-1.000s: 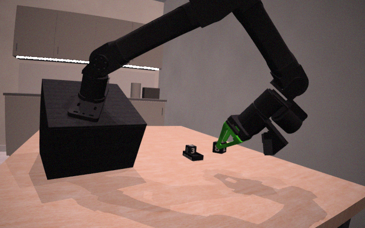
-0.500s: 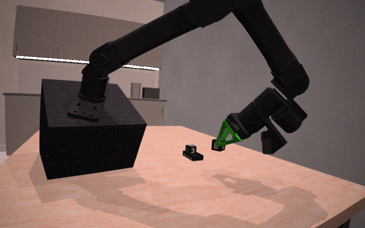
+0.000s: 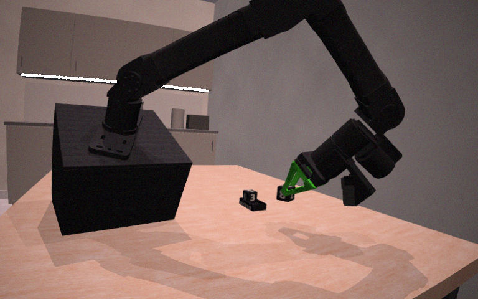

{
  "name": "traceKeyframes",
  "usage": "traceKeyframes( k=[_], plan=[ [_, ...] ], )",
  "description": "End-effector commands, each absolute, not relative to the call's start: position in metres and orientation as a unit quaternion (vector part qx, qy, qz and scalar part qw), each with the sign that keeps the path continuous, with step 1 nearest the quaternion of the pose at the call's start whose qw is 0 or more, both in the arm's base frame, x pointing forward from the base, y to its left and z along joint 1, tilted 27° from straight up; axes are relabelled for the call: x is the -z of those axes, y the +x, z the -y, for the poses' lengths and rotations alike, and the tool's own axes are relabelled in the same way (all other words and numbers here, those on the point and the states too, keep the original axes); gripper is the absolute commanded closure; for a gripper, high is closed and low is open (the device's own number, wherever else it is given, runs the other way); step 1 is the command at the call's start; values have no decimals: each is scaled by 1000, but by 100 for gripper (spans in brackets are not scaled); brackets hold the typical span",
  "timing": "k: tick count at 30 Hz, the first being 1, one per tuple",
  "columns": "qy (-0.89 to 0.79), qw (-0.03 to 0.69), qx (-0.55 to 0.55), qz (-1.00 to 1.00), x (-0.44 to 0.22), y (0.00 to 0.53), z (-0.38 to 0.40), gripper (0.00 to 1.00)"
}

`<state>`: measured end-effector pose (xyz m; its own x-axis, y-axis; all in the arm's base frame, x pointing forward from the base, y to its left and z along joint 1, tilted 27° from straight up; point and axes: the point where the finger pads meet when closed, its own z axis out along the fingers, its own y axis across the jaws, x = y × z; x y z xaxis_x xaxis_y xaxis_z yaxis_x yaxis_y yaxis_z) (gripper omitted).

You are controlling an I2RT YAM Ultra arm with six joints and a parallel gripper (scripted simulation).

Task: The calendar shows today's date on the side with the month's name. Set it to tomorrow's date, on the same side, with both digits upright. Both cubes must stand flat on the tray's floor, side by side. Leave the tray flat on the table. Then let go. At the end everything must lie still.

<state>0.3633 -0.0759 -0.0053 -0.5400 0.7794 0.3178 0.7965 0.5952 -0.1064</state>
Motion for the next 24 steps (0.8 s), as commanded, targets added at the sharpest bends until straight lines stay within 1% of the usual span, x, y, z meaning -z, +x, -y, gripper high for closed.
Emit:
traceKeyframes(
  k=[1,24],
  plan=[
    [-447,163,28,879,4,366,75,74],
    [-447,164,27,879,35,373,90,74]
  ],
)
